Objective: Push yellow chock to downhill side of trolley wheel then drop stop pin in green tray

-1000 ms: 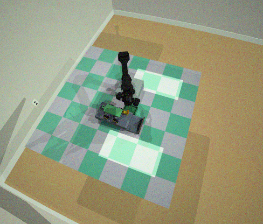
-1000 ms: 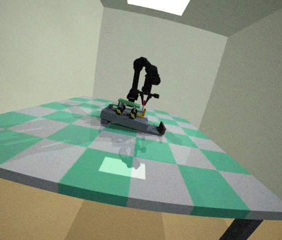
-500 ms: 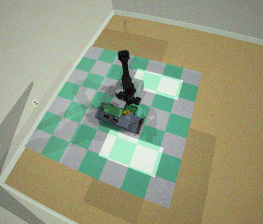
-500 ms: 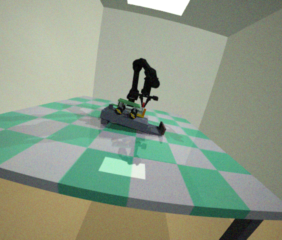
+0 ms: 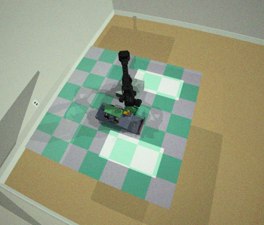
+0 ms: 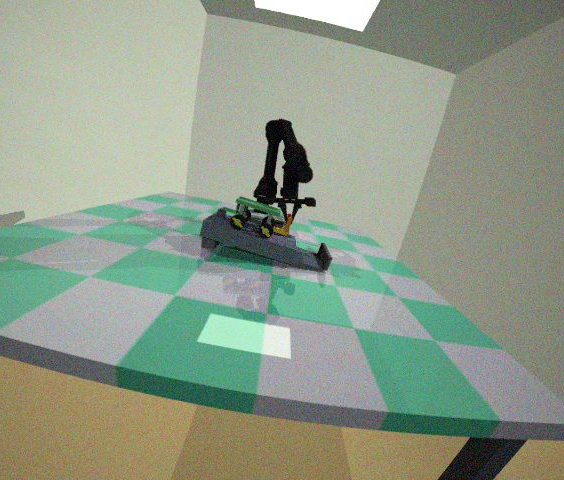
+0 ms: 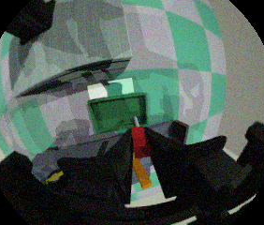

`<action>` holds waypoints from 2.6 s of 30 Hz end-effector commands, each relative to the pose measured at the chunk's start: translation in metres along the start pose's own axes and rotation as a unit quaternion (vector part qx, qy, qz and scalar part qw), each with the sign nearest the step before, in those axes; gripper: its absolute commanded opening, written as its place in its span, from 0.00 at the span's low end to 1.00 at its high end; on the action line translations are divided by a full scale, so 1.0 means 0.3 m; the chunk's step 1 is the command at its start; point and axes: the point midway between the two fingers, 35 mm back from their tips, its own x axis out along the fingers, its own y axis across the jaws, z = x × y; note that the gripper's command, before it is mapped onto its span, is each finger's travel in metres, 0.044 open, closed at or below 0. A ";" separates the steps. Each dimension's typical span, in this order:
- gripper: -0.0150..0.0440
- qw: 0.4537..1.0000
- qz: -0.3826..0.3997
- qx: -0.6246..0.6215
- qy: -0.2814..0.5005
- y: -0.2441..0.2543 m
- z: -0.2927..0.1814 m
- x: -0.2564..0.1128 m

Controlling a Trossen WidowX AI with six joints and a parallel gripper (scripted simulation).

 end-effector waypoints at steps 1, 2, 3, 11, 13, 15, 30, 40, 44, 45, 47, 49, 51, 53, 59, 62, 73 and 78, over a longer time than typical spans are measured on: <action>0.25 1.000 -0.007 0.001 -0.004 -0.014 0.007 0.047; 0.25 1.000 -0.007 0.001 -0.004 -0.016 0.007 0.055; 0.25 1.000 -0.007 0.001 -0.004 -0.020 0.008 0.065; 0.25 1.000 -0.008 0.001 -0.005 -0.038 0.014 0.119; 0.25 1.000 -0.008 0.001 -0.005 -0.038 0.014 0.119; 0.34 1.000 -0.008 0.001 -0.005 -0.036 0.014 0.118; 0.58 1.000 -0.007 0.001 -0.005 -0.005 0.009 0.119; 0.58 1.000 -0.007 0.001 -0.005 0.014 0.007 0.123; 0.58 1.000 -0.007 0.001 -0.005 0.022 0.006 0.125; 0.58 1.000 -0.007 0.001 -0.005 0.024 0.006 0.125; 0.58 1.000 -0.007 0.001 -0.005 0.028 0.006 0.126; 0.58 1.000 -0.007 0.001 -0.005 0.031 0.005 0.127; 0.58 1.000 -0.007 0.001 -0.005 0.035 0.005 0.128; 0.58 1.000 -0.007 0.001 -0.004 0.039 0.005 0.129; 0.58 1.000 -0.006 0.001 -0.004 0.050 0.004 0.133; 0.58 1.000 -0.006 0.001 -0.004 0.055 0.004 0.135; 0.58 1.000 -0.006 0.001 -0.004 0.073 0.002 0.142; 0.58 1.000 -0.006 0.001 -0.004 0.080 0.002 0.145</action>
